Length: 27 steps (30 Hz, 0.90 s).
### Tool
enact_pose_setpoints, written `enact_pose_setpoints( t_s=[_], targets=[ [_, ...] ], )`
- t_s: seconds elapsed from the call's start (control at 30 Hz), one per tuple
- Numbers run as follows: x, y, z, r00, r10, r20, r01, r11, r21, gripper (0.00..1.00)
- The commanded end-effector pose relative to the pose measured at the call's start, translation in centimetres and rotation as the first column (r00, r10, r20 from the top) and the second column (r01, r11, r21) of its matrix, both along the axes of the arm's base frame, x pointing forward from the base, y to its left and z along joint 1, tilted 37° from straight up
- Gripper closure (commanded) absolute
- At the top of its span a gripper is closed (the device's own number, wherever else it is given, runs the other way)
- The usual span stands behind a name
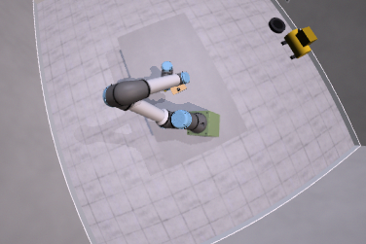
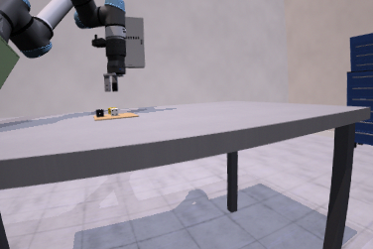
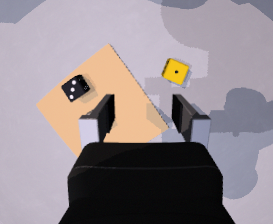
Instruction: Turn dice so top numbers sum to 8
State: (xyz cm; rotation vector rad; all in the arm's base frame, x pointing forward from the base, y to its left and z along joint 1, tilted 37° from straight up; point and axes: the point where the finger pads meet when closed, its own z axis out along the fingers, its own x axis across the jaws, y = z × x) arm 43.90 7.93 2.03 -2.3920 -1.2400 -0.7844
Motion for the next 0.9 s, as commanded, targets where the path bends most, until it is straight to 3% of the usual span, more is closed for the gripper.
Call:
enact_pose_setpoints(
  t_s=[0.0,0.3,0.67,0.7,0.87],
  targets=[
    [0.0,1.5,0.8,0.991,-0.112,-0.071,0.114,0.993,0.029,0.0],
    [0.0,3.6,2.0,0.949,-0.257,-0.181,0.274,0.959,0.074,0.0],
    [-0.1,4.1,2.2,0.936,-0.286,-0.205,0.308,0.948,0.081,0.0],
    [-0.1,4.1,2.2,0.936,-0.286,-0.205,0.308,0.948,0.081,0.21],
    [-0.1,4.1,2.2,0.936,-0.286,-0.205,0.308,0.948,0.081,0.21]
  ],
)
